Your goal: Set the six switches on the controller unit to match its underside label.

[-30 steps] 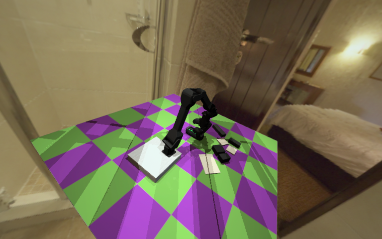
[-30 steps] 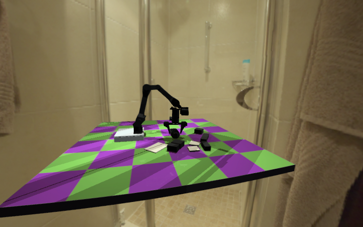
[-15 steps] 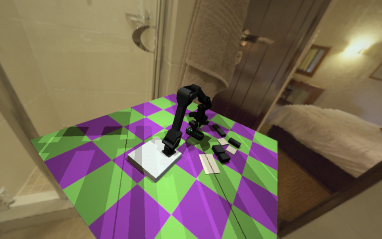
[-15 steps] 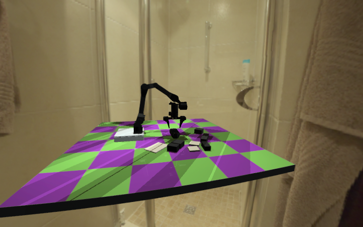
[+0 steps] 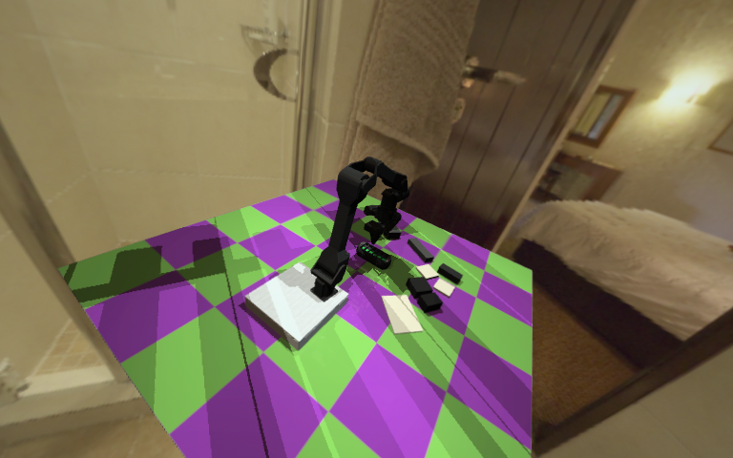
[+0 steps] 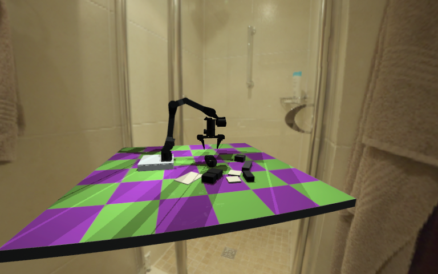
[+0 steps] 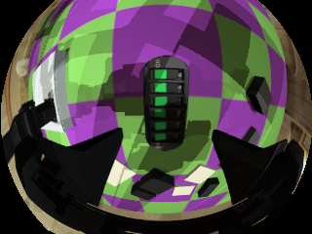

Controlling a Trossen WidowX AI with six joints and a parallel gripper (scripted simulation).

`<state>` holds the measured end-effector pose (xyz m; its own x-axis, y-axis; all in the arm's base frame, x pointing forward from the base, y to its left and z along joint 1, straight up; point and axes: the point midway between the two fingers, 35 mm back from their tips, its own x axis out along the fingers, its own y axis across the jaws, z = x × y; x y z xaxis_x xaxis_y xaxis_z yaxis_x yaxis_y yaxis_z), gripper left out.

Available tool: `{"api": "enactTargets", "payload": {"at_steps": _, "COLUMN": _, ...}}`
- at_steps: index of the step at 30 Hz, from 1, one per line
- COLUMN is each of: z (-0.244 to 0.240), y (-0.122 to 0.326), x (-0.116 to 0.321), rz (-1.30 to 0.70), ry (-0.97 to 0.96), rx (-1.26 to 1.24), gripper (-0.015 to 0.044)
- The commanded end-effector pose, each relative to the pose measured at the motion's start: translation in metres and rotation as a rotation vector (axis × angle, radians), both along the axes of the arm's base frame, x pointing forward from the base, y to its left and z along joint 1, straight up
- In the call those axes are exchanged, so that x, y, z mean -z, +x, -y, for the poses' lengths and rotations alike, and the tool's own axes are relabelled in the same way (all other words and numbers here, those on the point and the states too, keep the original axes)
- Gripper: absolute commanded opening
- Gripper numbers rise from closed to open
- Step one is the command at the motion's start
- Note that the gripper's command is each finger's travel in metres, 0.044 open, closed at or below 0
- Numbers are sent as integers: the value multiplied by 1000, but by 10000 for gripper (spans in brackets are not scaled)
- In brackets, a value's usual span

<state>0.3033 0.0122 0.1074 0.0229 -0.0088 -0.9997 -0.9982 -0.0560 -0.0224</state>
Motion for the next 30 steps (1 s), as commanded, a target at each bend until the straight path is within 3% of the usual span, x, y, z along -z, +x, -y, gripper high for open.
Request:
{"api": "enactTargets", "payload": {"at_steps": 1, "z": 0, "y": -1, "x": -10, "rz": 6, "ry": 0, "rx": 0, "gripper": 440}}
{"api": "enactTargets", "payload": {"at_steps": 2, "z": 0, "y": -1, "x": -10, "rz": 6, "ry": 0, "rx": 0, "gripper": 440}}
{"api": "enactTargets", "payload": {"at_steps": 19, "z": 0, "y": -1, "x": -10, "rz": 6, "ry": 0, "rx": 0, "gripper": 0}}
{"api": "enactTargets", "payload": {"at_steps": 29, "z": 0, "y": -1, "x": -10, "rz": 6, "ry": 0, "rx": 0, "gripper": 0}}
{"api": "enactTargets", "payload": {"at_steps": 30, "z": 0, "y": -1, "x": -10, "rz": 5, "ry": 0, "rx": 1, "gripper": 26}}
